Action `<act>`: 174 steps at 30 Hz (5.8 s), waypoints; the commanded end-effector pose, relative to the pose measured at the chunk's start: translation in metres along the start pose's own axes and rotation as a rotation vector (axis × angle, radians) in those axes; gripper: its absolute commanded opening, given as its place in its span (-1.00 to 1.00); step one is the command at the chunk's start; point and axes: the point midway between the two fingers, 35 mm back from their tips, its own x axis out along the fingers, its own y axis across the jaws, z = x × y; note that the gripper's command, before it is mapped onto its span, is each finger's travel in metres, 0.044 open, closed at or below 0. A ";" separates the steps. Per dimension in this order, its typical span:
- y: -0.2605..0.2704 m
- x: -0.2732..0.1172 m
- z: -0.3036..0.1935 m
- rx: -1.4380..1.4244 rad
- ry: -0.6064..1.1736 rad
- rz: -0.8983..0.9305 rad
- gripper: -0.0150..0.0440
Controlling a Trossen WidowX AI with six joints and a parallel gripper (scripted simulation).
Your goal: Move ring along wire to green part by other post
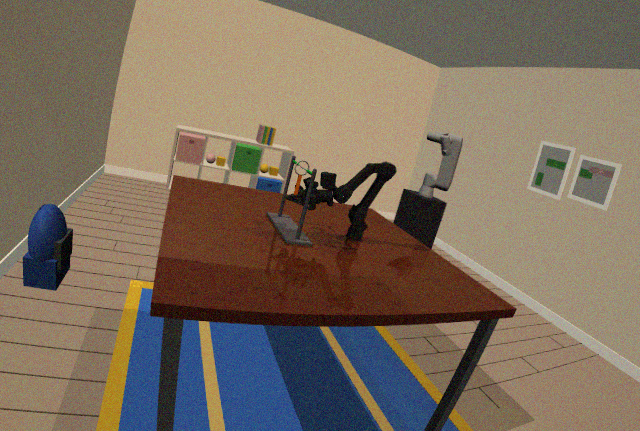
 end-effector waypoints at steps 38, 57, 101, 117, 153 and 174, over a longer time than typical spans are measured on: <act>0.039 -0.013 -0.002 0.002 0.087 -0.023 -1.00; 0.059 -0.012 -0.002 0.006 0.087 -0.038 -1.00; 0.074 -0.008 -0.023 0.008 0.086 -0.037 -1.00; 0.075 -0.008 -0.023 0.003 0.086 -0.034 -0.02; 0.076 -0.058 -0.019 0.008 0.089 -0.037 0.05; 0.077 -0.094 -0.016 0.005 0.090 -0.034 0.76</act>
